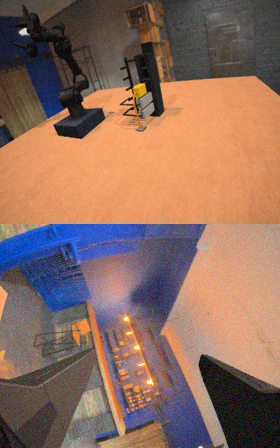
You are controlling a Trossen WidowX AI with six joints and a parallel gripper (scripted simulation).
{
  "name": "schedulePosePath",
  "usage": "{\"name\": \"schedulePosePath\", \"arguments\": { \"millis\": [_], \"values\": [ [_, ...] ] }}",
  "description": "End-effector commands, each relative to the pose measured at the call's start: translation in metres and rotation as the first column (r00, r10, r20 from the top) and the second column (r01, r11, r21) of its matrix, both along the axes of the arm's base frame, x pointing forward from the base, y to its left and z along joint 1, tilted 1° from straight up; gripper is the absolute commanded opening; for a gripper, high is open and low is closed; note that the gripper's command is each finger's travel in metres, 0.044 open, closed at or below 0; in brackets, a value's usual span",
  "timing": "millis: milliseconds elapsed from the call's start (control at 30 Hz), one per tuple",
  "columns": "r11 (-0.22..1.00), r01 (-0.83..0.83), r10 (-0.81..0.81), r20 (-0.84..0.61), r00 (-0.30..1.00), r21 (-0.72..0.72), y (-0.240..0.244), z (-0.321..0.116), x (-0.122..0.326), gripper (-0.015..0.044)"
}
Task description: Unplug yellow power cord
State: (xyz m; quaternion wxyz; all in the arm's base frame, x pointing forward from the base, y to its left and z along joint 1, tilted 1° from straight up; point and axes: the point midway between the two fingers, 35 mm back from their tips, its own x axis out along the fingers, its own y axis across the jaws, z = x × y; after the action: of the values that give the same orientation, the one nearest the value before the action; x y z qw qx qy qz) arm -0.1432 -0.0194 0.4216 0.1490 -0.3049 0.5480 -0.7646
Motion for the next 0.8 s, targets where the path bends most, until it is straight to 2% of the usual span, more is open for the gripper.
{"name": "schedulePosePath", "arguments": {
  "millis": [0, 133, 267, 467, 633, 767],
  "values": [
    [1.0, -0.011, 0.011, 0.001, 1.0, -0.004, -0.002, 0.001, 0.001, 0.0374],
    [0.97, -0.231, 0.235, 0.041, 0.971, -0.078, -0.05, 0.015, 0.029, 0.0269],
    [0.865, -0.479, 0.497, 0.129, 0.858, -0.148, -0.104, 0.021, 0.073, 0.0164],
    [0.641, -0.727, 0.757, 0.357, 0.547, -0.245, -0.167, 0.007, 0.155, 0.016],
    [0.529, -0.792, 0.786, 0.528, 0.322, -0.305, -0.191, -0.014, 0.208, 0.016],
    [0.475, -0.808, 0.727, 0.673, 0.137, -0.348, -0.202, -0.037, 0.252, 0.016]
  ]
}}
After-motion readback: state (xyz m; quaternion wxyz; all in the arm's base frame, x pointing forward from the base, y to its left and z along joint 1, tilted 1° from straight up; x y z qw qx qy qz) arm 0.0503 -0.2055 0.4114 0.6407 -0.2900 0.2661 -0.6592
